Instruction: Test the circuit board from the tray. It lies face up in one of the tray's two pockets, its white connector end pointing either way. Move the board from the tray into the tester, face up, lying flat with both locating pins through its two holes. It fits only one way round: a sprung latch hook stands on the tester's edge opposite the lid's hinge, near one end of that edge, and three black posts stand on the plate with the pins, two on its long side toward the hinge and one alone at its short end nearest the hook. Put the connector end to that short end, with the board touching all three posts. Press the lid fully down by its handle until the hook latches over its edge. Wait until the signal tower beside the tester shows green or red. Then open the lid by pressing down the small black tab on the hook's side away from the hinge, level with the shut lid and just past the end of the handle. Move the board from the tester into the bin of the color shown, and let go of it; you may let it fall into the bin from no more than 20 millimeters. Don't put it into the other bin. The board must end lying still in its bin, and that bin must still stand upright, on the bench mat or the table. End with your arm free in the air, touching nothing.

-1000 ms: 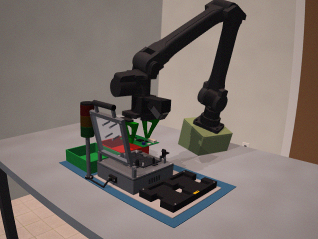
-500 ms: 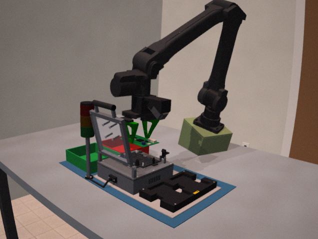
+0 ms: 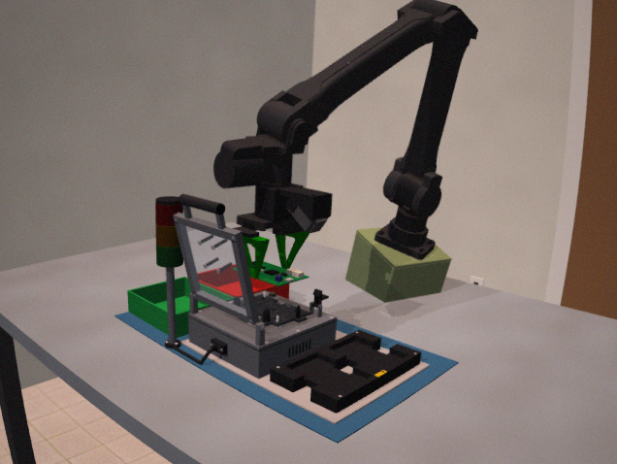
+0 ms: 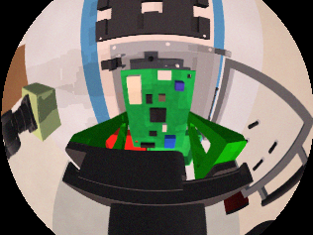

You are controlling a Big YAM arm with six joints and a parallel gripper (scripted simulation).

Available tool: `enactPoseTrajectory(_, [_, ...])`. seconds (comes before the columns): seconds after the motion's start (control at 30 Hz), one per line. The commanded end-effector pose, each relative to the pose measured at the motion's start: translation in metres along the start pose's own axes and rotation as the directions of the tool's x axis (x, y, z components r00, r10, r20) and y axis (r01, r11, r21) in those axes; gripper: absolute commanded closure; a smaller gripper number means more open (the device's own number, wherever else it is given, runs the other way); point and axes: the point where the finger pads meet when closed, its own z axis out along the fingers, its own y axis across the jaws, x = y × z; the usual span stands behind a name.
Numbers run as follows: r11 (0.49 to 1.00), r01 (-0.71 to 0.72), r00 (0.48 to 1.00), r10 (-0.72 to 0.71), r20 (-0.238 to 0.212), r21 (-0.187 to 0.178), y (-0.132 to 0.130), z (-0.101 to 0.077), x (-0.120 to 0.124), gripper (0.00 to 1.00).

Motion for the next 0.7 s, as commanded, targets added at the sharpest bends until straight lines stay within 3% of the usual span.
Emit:
enactPoseTrajectory(0.0, [0.999,0.014,1.0,-0.014,0.001,0.03,-0.0035,-0.0079,-0.002,0.28])
enactPoseTrajectory(0.67, [0.999,0.016,1.0,-0.016,0.0,0.038,-0.0038,-0.009,-0.0016,0.28])
